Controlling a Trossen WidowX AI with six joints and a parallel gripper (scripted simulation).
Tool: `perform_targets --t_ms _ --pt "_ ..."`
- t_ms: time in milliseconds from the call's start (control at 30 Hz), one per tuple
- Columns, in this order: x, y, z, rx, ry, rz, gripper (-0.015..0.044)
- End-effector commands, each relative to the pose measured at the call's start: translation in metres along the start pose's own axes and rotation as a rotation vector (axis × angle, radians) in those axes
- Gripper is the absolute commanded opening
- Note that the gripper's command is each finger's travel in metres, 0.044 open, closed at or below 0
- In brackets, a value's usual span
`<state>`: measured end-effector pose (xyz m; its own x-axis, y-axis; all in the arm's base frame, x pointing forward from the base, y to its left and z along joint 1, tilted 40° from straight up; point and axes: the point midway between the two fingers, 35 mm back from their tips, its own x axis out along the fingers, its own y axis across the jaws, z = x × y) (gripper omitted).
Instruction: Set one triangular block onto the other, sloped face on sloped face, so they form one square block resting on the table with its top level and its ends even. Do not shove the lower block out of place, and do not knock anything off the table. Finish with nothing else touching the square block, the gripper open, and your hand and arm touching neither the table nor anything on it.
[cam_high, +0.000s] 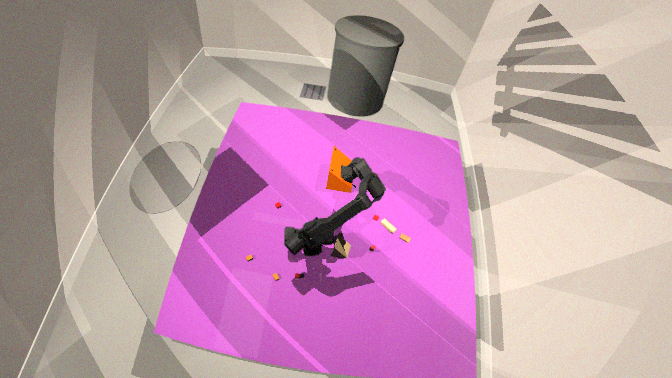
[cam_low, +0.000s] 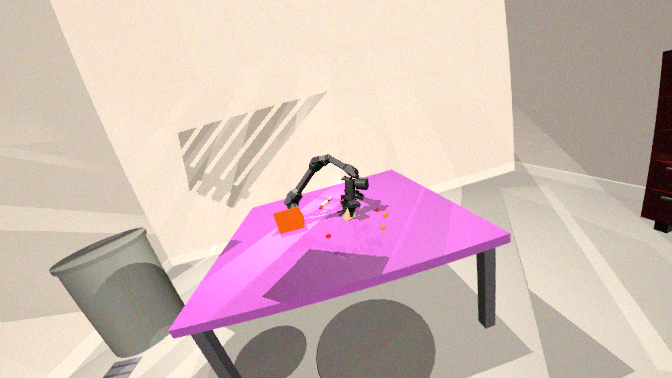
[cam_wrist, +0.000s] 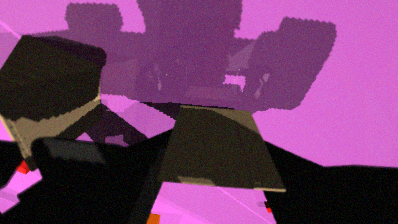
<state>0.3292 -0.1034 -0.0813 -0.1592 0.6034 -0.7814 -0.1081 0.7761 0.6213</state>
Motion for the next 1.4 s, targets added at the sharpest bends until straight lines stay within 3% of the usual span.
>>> perform_targets --t_ms 0,1367 --pt "-0.003 0.001 -0.006 0.001 -0.104 0.003 0.0" --pt "0.008 -0.002 -0.078 0.017 -1.171 -0.005 0.0"
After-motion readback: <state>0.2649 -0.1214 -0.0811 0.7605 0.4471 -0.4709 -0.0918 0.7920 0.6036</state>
